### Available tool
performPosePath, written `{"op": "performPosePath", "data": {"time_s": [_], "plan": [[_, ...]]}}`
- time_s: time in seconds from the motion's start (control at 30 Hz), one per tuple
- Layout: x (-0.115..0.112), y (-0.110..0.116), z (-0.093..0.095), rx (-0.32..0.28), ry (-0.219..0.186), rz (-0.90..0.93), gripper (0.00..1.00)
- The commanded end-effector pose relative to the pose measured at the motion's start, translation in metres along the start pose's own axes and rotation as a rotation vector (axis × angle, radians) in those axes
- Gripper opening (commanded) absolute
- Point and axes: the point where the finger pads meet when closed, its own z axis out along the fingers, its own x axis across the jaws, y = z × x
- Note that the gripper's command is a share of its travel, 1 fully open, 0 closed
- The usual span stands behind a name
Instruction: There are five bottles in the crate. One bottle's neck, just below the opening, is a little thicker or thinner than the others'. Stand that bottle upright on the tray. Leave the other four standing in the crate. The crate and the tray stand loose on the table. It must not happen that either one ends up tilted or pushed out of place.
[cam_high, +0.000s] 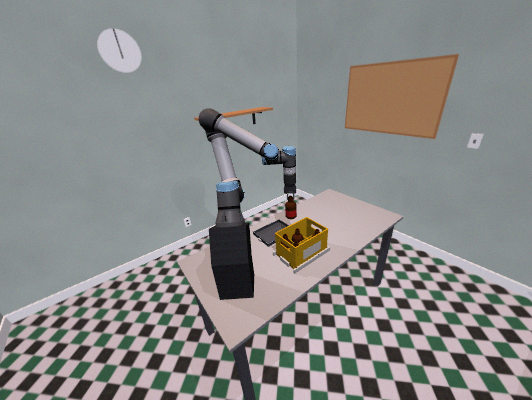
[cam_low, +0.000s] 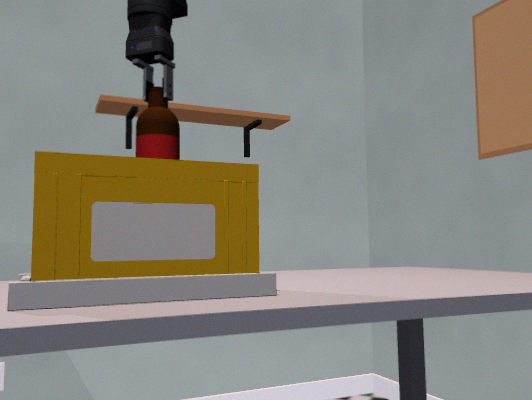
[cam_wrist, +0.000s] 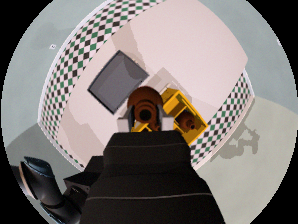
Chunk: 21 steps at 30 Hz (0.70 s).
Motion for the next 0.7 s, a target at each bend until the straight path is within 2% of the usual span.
{"op": "performPosePath", "data": {"time_s": [0.0, 0.67], "plan": [[-0.011, -0.005, -0.001, 0.0, 0.001, 0.0, 0.0], [-0.05, -0.023, -0.001, 0.0, 0.001, 0.0, 0.0]]}}
